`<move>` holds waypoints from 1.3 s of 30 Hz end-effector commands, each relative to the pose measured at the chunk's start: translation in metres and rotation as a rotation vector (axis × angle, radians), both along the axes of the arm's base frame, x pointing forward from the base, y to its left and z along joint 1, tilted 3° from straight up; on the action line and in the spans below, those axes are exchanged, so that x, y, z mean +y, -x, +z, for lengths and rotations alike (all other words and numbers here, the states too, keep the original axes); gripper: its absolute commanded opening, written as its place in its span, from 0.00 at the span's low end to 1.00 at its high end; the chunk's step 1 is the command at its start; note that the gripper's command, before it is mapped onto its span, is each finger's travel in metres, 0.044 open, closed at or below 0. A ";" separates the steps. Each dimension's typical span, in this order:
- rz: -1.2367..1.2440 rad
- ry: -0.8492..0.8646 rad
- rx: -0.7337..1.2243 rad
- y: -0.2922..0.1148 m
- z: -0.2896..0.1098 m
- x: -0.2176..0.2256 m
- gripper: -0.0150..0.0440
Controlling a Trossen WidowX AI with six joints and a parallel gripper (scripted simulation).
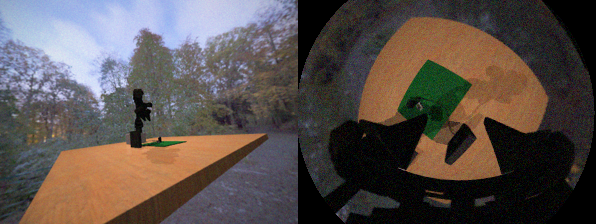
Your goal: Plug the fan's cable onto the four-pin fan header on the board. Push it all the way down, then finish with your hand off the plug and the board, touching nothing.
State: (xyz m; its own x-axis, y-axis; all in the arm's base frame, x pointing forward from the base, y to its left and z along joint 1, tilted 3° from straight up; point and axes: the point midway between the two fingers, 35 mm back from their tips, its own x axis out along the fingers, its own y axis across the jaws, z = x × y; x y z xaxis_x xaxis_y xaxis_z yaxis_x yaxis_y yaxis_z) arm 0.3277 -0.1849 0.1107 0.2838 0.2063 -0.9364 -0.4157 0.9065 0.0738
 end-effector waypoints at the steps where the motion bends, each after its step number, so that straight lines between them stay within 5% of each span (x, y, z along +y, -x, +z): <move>1: 0.657 0.178 -0.019 0.005 -0.002 0.069 1.00; 17: 2.153 0.417 -0.118 0.054 -0.010 0.190 1.00; 30: 2.169 0.418 -0.119 0.054 -0.013 0.191 1.00; 39: 2.169 0.417 -0.119 0.054 -0.109 0.195 1.00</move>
State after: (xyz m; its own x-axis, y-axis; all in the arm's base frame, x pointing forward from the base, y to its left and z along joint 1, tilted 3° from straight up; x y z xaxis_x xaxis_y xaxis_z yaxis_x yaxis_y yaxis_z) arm 0.2806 0.0091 0.0299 0.0204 0.0486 -0.9986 -0.4993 -0.8649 -0.0523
